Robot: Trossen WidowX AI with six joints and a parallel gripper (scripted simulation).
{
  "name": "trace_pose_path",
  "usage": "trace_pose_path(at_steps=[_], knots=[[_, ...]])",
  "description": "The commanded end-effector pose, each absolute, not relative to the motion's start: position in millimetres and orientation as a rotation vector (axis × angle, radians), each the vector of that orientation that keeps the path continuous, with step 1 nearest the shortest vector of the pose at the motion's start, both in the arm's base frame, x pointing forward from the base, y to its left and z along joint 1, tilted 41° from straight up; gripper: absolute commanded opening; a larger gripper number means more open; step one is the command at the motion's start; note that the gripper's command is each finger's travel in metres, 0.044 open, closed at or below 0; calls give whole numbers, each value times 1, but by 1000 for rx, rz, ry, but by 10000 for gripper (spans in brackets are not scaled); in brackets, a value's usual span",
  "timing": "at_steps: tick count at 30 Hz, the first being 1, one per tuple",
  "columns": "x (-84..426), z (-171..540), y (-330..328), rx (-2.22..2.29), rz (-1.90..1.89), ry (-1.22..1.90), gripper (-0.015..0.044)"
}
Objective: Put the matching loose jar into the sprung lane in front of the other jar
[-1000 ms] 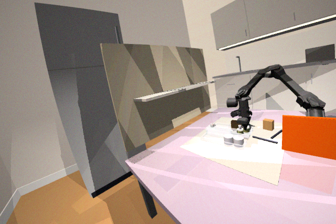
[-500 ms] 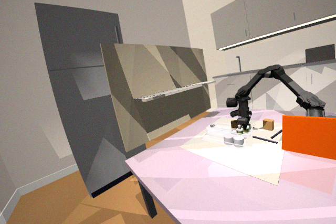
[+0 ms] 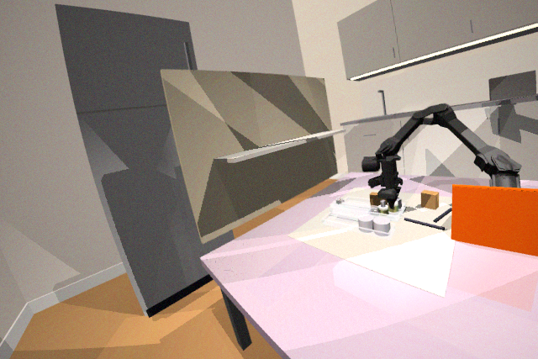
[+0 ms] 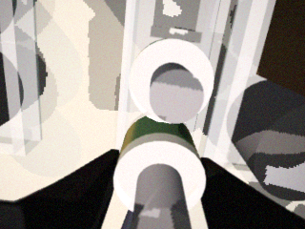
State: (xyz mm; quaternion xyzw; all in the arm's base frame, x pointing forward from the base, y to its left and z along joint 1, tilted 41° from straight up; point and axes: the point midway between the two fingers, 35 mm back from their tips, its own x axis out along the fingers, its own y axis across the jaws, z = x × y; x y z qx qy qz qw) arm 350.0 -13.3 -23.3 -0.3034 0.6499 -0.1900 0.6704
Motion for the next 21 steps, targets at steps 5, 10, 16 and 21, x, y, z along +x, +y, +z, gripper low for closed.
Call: trace_pose_path(at_steps=[5, 10, 16, 21], knots=[[361, -19, -11, -674, -433, 1434, 0], [362, -19, -11, -674, -433, 1434, 0], [362, -19, -11, -674, -433, 1434, 0], [363, -19, -11, -674, -433, 1433, 0]])
